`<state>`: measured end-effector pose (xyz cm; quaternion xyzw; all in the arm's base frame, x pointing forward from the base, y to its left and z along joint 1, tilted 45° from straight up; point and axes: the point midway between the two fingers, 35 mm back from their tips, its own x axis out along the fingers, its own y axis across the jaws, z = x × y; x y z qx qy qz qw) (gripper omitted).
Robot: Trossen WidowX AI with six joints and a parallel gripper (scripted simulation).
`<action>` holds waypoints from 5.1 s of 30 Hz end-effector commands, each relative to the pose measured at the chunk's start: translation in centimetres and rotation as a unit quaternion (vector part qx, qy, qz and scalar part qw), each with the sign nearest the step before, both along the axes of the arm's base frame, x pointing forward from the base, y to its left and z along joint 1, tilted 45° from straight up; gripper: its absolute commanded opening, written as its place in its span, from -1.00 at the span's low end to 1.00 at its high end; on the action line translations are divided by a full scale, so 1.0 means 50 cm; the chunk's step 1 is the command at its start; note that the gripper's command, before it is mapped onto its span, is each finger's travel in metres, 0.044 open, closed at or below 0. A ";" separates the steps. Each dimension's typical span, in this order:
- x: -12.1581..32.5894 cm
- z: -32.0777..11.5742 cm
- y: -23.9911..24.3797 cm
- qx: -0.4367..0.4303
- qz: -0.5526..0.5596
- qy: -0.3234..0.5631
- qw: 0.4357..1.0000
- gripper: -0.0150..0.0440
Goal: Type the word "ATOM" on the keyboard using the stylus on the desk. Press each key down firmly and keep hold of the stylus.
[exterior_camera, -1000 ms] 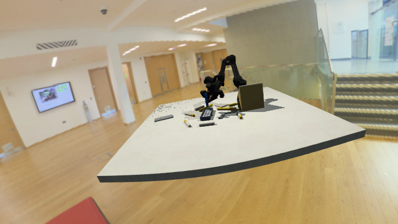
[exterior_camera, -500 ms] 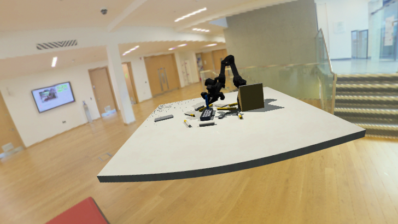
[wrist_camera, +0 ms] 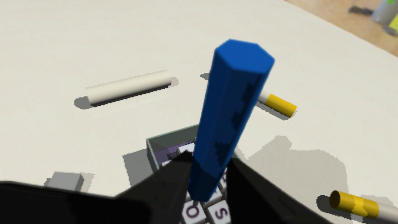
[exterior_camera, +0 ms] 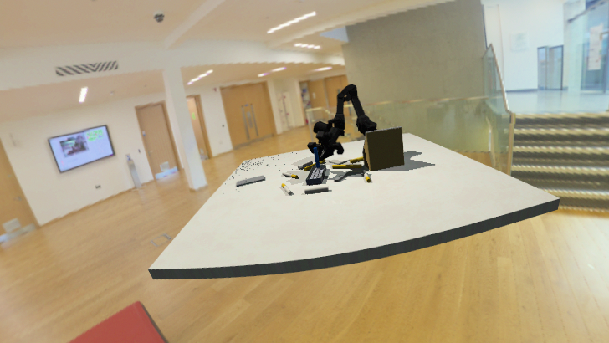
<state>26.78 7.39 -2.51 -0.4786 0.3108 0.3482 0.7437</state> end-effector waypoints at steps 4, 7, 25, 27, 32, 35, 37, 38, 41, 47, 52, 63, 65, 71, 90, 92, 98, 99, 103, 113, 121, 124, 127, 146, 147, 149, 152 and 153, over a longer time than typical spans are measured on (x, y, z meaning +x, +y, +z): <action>-0.001 -0.009 -0.004 0.000 0.003 0.004 1.000 -0.22; -0.001 -0.011 -0.006 0.000 0.003 0.004 1.000 -0.22; 0.001 -0.020 -0.015 0.000 0.003 0.004 1.000 -0.22; 0.001 -0.021 -0.016 0.000 0.003 0.004 1.000 -0.22; 0.002 -0.024 -0.019 0.000 0.003 0.004 1.000 -0.22; 0.002 -0.026 -0.020 0.000 0.003 0.004 1.000 -0.22; 0.002 -0.027 -0.021 0.000 0.003 0.004 1.000 -0.22; 0.002 -0.028 -0.022 0.000 0.003 0.004 1.000 -0.22; 0.002 -0.025 -0.019 0.000 0.003 0.004 1.000 -0.22; 0.002 -0.024 -0.018 0.000 0.003 0.004 1.000 -0.22; 0.000 -0.008 -0.002 0.000 0.003 0.004 1.000 -0.22; -0.010 0.028 0.033 0.001 0.003 0.004 1.000 -0.22; -0.010 0.028 0.033 0.001 0.003 0.004 1.000 -0.22; -0.010 0.028 0.033 0.001 0.003 0.004 1.000 -0.22; 0.006 0.048 0.018 0.000 0.004 0.005 1.000 -0.49; 0.016 0.065 0.007 0.000 0.003 0.004 1.000 -0.49; 0.023 0.079 -0.002 0.000 0.003 0.003 1.000 -0.49; 0.023 0.079 -0.002 0.000 0.003 0.003 1.000 -0.49; 0.023 0.079 -0.002 0.000 0.003 0.003 1.000 -0.49; 0.025 0.073 -0.008 0.000 0.003 0.003 1.000 -0.49; 0.028 0.051 -0.031 0.000 0.003 0.003 1.000 -0.49; 0.028 0.051 -0.031 0.000 0.003 0.003 1.000 -0.49; 0.029 0.050 -0.032 0.000 0.003 0.003 1.000 -0.31; 0.033 0.038 -0.043 -0.001 0.003 0.003 1.000 -0.22; 0.033 0.037 -0.043 -0.001 0.003 0.003 1.000 -0.22; 0.034 0.036 -0.045 -0.001 0.003 0.003 1.000 -0.22; 0.034 0.034 -0.047 -0.001 0.003 0.003 1.000 -0.22; 0.034 0.033 -0.047 -0.001 0.003 0.003 1.000 -0.22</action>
